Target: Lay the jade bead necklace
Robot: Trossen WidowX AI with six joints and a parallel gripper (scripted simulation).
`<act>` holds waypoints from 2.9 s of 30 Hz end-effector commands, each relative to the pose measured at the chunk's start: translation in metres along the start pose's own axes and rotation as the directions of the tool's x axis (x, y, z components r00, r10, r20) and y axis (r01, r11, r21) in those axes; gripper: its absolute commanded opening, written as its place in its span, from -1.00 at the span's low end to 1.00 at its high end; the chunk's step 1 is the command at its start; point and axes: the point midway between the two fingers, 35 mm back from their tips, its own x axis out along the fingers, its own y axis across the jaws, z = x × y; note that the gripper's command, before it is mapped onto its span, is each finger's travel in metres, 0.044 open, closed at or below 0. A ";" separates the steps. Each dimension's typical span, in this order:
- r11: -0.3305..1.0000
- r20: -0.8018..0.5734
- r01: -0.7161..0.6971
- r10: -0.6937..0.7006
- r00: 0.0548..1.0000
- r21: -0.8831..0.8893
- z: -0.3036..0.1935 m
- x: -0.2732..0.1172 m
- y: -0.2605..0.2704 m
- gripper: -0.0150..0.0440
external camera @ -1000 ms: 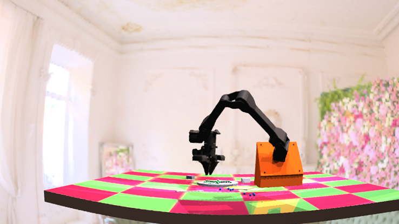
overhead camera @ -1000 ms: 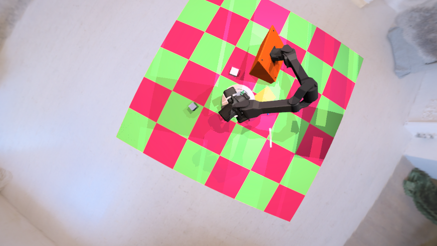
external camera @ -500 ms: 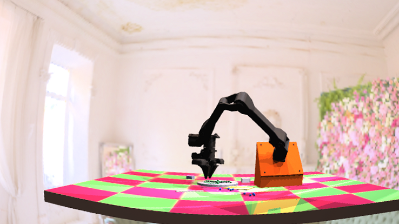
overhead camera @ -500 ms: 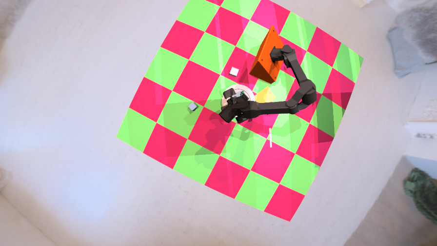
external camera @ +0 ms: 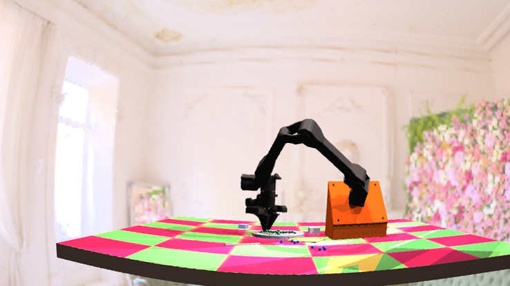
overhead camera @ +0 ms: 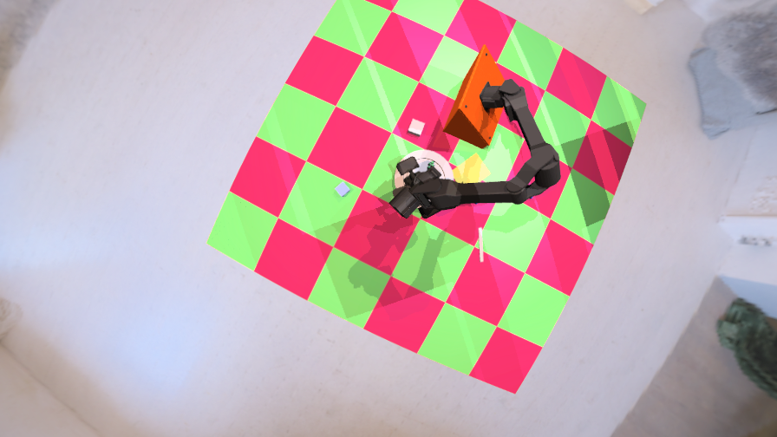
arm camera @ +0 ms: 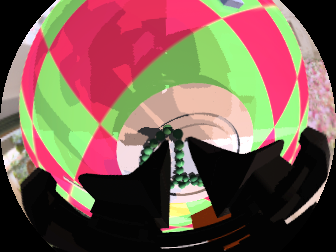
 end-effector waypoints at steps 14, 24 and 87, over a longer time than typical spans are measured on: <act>1.000 0.000 0.000 0.000 1.000 -0.001 0.000 0.000 0.000 -0.49; 1.000 0.000 0.000 0.000 1.000 -0.001 0.000 0.000 0.000 -0.49; 1.000 -0.003 -0.003 0.003 1.000 0.006 0.020 -0.006 -0.014 1.00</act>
